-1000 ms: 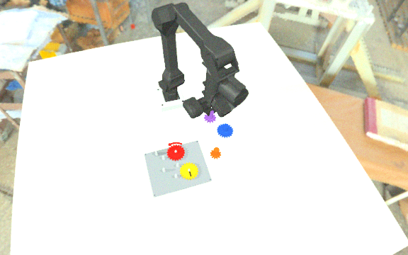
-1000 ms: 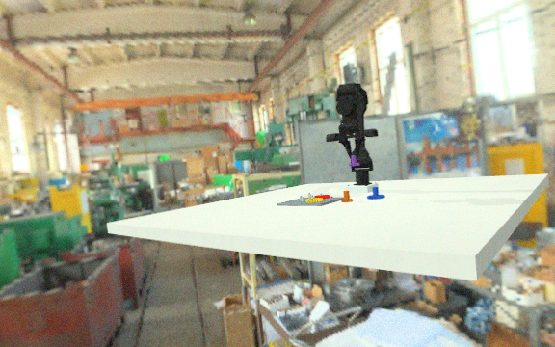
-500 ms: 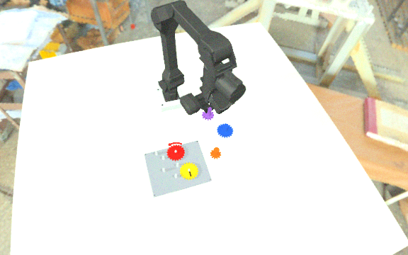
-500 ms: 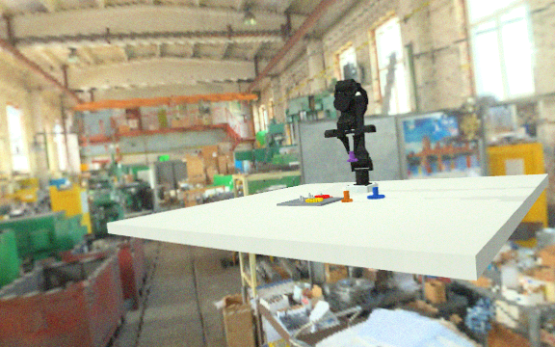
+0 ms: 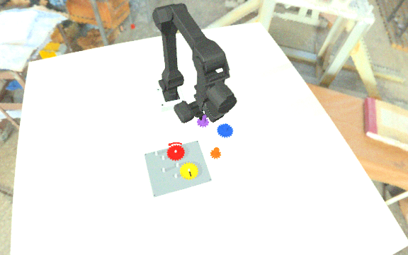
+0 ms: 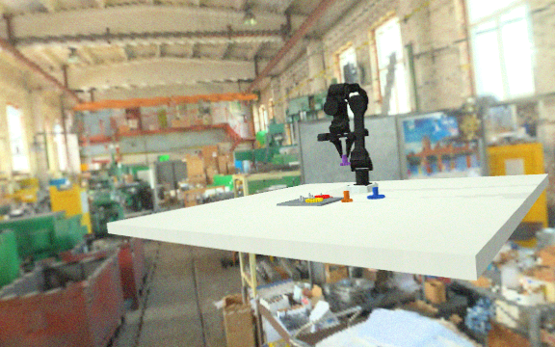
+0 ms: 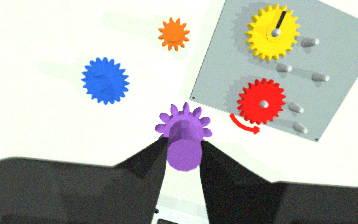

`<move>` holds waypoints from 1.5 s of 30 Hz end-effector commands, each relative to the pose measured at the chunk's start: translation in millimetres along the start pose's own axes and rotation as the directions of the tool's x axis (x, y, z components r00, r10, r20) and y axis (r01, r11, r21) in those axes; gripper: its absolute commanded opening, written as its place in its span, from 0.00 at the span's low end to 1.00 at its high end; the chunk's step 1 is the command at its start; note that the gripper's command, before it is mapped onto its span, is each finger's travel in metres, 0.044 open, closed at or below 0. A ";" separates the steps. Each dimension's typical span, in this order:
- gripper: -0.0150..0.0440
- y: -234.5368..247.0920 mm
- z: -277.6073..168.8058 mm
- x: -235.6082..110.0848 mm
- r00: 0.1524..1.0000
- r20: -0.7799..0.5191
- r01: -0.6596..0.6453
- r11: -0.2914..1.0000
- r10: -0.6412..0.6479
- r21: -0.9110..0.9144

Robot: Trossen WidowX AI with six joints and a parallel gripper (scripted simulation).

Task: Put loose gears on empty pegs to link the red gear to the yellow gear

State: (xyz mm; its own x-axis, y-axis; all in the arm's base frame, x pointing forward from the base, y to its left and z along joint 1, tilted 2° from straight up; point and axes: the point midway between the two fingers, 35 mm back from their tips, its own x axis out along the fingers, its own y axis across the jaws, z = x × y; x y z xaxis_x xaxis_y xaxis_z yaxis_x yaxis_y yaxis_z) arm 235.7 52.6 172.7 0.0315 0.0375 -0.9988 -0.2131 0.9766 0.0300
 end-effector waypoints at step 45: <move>0.25 -95.4 12.9 43.4 1.000 0.000 0.005 1.000 -0.005 -0.008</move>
State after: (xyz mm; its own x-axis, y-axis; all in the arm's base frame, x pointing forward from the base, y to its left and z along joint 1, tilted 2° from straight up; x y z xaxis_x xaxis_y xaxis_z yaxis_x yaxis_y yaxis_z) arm 269.4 -31.6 131.9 0.0404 0.0272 -0.9988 -0.2186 0.9757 0.0178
